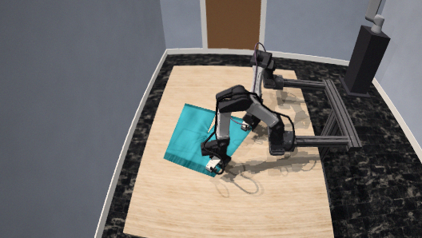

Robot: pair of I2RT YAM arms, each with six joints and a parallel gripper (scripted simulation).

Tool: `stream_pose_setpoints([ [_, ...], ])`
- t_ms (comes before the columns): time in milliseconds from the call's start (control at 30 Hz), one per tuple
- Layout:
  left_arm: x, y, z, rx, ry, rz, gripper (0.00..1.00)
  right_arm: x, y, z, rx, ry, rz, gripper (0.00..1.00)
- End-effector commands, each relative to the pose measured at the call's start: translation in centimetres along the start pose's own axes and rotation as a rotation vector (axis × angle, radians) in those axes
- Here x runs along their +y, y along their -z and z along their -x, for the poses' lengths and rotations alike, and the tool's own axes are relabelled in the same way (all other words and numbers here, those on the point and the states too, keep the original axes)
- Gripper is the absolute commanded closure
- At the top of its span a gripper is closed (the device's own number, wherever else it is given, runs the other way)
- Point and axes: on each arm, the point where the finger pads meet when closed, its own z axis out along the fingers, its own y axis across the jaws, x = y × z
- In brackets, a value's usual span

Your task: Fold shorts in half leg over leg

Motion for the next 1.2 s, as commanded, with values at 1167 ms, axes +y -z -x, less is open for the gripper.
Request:
stream_pose_setpoints([
  [1167,-3.0,-1.0,-0.6,0.019,-0.015,-0.092,0.64,-2.8,-1.6,-2.2,0.058,-0.014,-0.082,0.64],
])
